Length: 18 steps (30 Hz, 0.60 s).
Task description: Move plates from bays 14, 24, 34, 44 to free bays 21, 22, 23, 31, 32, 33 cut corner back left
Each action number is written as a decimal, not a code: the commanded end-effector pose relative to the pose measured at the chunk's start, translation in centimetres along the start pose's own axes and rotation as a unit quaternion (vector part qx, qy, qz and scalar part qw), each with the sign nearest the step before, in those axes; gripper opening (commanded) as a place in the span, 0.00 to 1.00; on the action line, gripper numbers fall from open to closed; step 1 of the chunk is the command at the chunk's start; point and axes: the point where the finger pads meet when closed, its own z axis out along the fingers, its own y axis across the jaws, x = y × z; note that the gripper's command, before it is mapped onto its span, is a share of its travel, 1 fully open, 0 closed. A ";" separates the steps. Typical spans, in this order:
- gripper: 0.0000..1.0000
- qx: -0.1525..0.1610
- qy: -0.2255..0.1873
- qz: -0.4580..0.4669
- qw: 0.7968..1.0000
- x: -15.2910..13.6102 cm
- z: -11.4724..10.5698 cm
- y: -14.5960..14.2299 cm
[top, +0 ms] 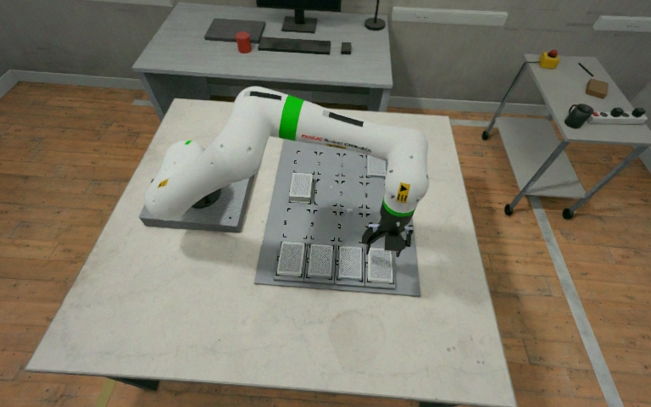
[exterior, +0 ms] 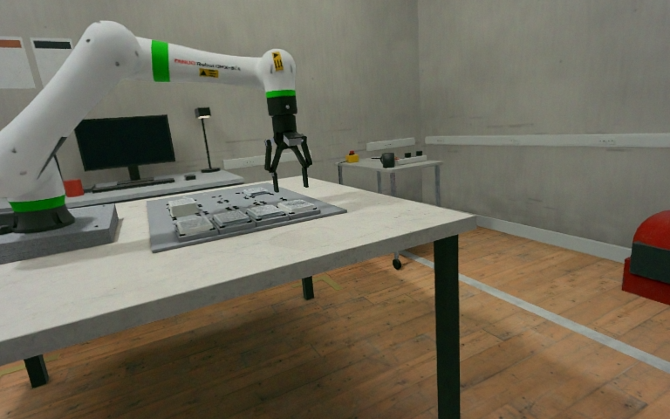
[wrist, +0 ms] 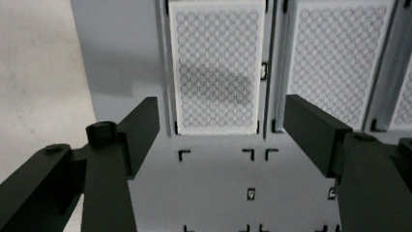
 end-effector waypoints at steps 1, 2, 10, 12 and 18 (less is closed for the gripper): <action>0.70 0.001 0.000 0.000 1.000 1.1 0.0 -0.1; 0.70 0.001 0.000 0.000 1.000 1.5 0.0 -0.1; 0.70 0.001 0.000 0.000 1.000 2.0 0.1 -0.1; 0.70 0.001 0.000 0.000 1.000 2.0 0.1 -0.1; 0.70 0.001 0.000 0.000 1.000 2.0 0.9 -0.1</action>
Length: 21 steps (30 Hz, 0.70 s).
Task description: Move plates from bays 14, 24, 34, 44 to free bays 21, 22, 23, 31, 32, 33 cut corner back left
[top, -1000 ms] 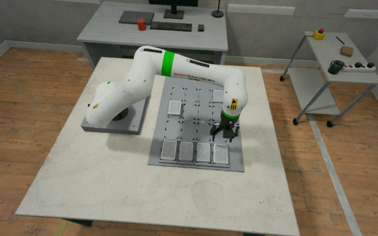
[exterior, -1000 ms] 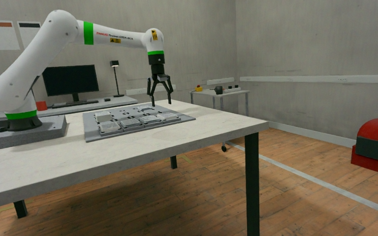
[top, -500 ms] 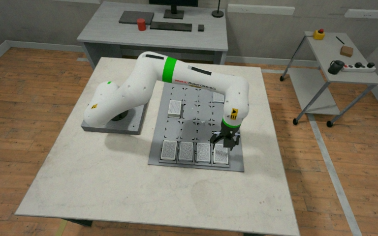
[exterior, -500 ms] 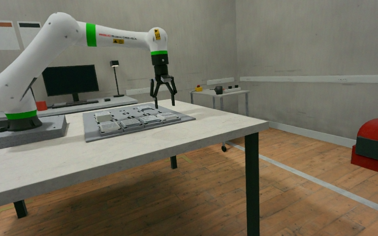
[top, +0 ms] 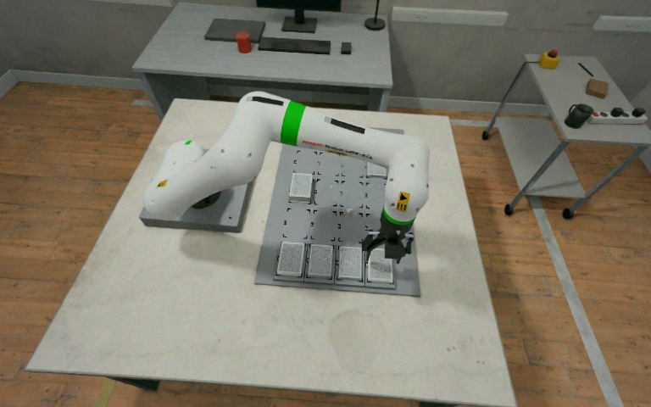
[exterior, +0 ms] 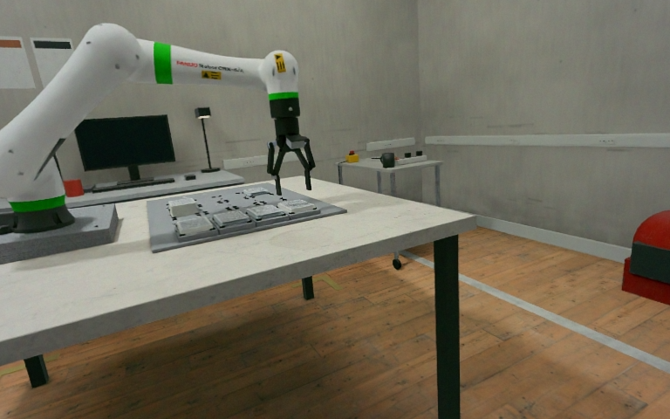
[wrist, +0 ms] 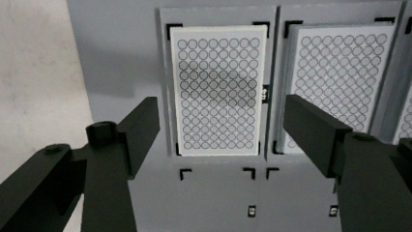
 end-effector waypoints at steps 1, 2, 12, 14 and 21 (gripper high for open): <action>0.70 0.001 0.000 0.000 1.000 0.0 0.2 -0.1; 0.70 0.001 0.000 0.000 1.000 0.0 0.3 -0.1; 0.70 0.001 0.000 0.000 1.000 0.0 1.4 -0.1; 0.70 0.001 0.000 0.000 1.000 0.0 1.6 -0.1; 0.70 0.001 0.000 0.000 1.000 0.0 2.6 -0.1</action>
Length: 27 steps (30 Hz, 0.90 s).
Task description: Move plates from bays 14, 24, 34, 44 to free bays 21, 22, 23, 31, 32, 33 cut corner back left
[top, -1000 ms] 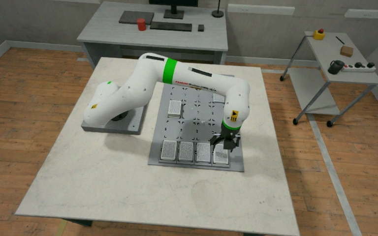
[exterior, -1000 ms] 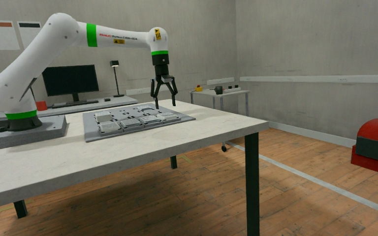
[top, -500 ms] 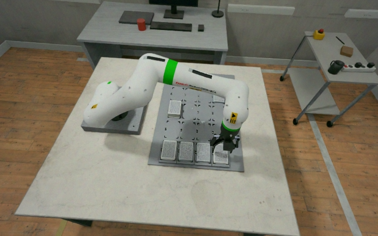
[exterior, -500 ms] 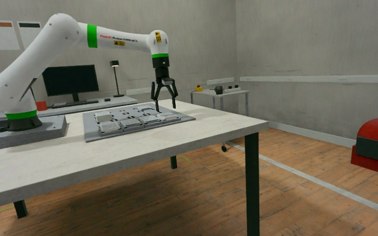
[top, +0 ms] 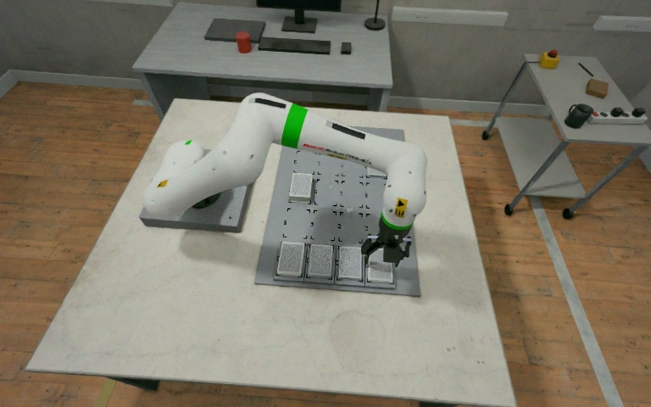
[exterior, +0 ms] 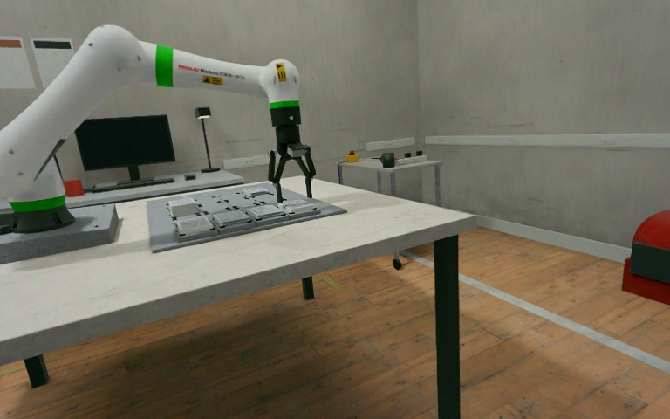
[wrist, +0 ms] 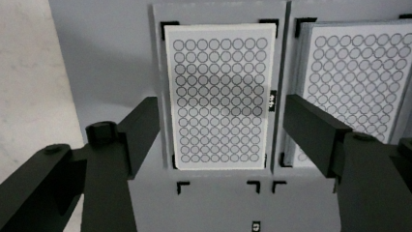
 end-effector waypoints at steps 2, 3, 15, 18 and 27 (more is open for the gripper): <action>0.70 0.001 0.000 0.000 1.000 0.0 0.1 -0.1; 0.70 0.001 0.000 0.000 1.000 0.0 0.1 0.0; 0.70 0.001 0.000 0.000 1.000 0.0 0.1 0.0; 0.70 0.001 0.000 0.000 1.000 0.0 0.1 0.0; 0.70 0.001 0.000 0.000 1.000 0.0 1.0 -0.1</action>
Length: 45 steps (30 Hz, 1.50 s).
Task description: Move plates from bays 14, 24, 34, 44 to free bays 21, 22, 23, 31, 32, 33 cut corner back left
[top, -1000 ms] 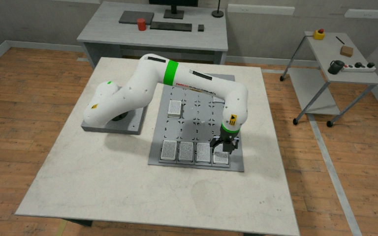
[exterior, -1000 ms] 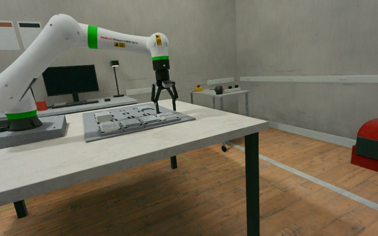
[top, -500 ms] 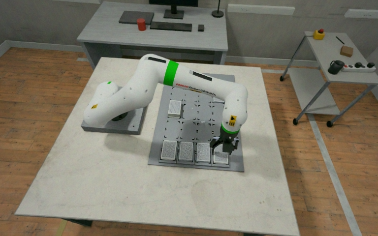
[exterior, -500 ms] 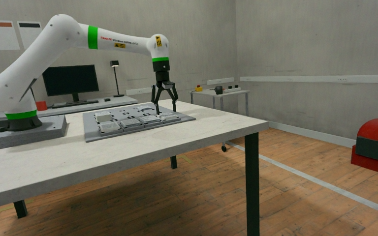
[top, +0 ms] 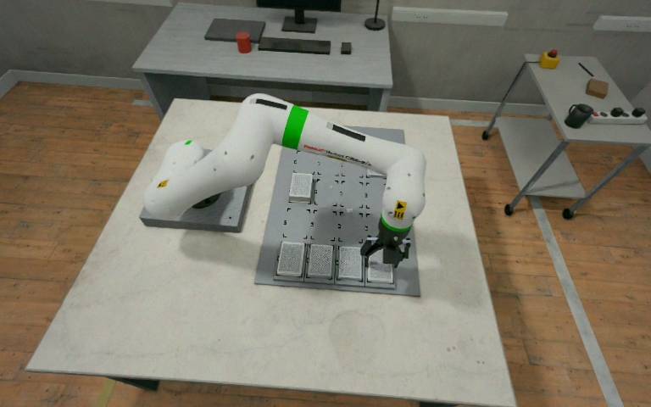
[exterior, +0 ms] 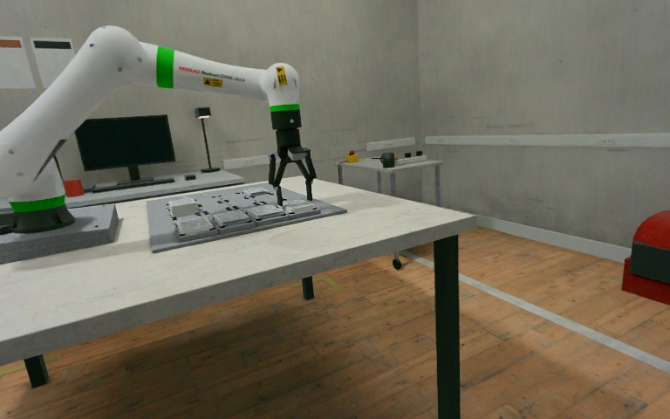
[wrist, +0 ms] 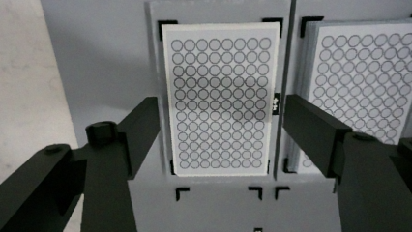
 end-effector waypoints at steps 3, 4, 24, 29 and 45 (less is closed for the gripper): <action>0.70 0.001 0.000 0.000 1.000 0.0 0.4 -0.1; 0.70 0.001 0.000 0.000 1.000 0.0 0.6 -0.1; 0.68 0.001 0.000 0.000 1.000 0.0 1.1 -0.1; 0.66 0.001 0.000 0.000 1.000 0.0 1.1 -0.1; 0.62 0.001 0.000 0.000 1.000 0.0 1.1 -0.1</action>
